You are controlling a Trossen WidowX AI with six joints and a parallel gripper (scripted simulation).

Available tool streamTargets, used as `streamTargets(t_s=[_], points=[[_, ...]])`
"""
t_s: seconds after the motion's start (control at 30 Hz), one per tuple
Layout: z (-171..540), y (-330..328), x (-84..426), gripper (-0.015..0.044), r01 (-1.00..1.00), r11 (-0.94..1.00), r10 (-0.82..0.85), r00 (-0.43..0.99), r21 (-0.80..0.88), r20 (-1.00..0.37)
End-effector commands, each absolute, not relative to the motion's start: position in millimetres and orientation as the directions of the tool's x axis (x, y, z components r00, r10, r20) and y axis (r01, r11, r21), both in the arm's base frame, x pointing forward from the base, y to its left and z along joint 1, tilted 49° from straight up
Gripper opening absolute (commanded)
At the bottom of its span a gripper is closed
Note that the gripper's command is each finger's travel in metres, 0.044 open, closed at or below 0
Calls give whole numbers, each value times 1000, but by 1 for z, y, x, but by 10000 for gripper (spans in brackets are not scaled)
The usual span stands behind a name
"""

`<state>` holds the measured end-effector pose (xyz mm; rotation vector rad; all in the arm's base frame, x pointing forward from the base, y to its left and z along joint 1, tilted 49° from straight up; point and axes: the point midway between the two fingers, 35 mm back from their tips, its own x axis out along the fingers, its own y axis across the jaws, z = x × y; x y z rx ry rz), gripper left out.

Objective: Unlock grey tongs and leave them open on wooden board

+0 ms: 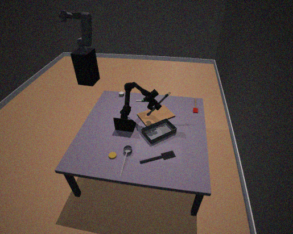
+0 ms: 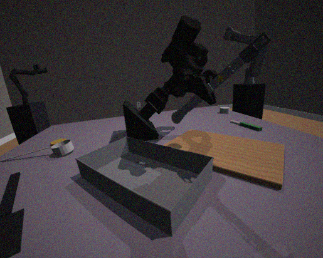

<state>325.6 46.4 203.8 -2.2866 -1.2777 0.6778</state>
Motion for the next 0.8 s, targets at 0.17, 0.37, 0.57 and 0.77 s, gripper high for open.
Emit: streamTargets(t_s=[0.17,0.37,0.57,0.77], points=[[204,47,338,-150,645,-533,845,430,-547,-317],[204,49,341,-150,647,-550,834,388,-528,-392],[204,52,340,-150,658,-554,821,331,-510,-466],[206,54,335,-150,677,-544,806,257,-495,-534]])
